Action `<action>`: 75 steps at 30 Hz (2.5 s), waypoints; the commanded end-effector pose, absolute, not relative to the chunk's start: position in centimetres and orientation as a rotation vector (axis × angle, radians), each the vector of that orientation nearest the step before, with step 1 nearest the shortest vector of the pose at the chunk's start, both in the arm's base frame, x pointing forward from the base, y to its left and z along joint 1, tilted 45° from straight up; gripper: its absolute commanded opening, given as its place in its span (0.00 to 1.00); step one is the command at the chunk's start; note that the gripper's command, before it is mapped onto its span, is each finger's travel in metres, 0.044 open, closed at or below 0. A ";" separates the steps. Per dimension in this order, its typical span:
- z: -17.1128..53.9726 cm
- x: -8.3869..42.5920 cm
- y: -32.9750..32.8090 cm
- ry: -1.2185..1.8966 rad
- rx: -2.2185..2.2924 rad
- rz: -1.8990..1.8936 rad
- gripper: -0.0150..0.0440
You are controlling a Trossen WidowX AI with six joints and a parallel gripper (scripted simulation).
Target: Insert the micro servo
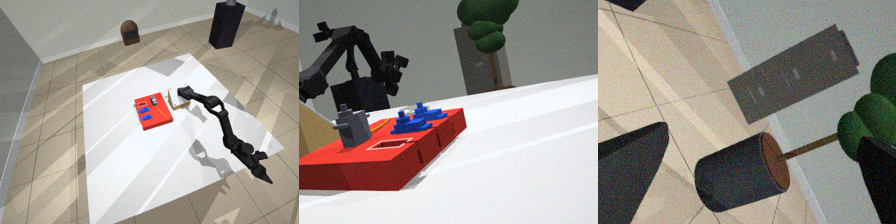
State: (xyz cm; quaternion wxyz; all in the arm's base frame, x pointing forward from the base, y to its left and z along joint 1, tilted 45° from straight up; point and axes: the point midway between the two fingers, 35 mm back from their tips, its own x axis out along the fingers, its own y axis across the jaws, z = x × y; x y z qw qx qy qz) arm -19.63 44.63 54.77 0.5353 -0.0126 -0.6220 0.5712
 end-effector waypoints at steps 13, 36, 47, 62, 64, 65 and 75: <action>50.8 -4.9 49.9 -1.320 -0.428 1.214 1.00; 39.7 18.1 49.3 -0.936 -1.000 1.085 1.00; 33.3 26.3 45.9 -0.735 -1.211 1.079 1.00; 20.3 36.5 34.5 -0.317 -1.496 1.198 1.00; 18.4 37.4 32.1 -0.245 -1.522 1.227 1.00; 17.4 37.8 30.9 -0.208 -1.533 1.243 1.00; 9.2 38.3 18.4 0.137 -1.520 1.420 1.00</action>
